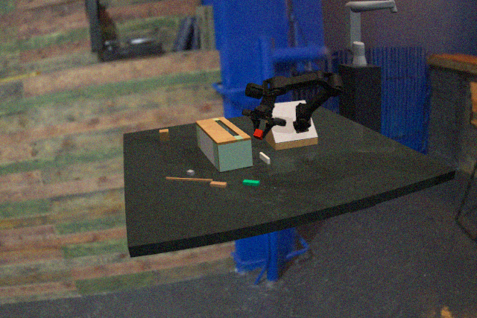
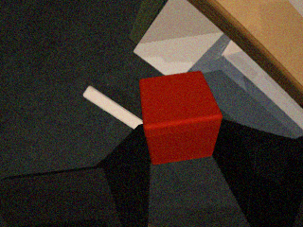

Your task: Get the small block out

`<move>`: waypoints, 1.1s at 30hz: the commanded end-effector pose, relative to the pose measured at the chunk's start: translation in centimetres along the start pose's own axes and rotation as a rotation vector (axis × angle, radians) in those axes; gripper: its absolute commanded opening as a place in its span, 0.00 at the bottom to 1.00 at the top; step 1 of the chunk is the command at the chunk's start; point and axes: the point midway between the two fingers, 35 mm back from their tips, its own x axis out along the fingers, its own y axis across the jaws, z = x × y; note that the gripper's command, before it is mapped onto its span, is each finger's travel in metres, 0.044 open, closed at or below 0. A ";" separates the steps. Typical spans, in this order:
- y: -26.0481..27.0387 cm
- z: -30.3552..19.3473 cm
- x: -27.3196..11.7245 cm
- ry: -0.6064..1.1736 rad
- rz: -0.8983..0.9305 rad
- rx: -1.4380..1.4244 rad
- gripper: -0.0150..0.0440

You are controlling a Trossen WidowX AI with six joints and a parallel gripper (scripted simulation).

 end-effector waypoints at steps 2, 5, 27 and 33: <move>0.0 0.1 -0.4 -0.009 0.011 0.201 0.25; 0.0 0.1 -0.6 -0.011 0.016 0.326 0.25; 0.2 0.1 -2.3 -0.017 0.064 1.240 0.25; 0.3 0.2 -2.8 -0.015 0.081 1.489 0.25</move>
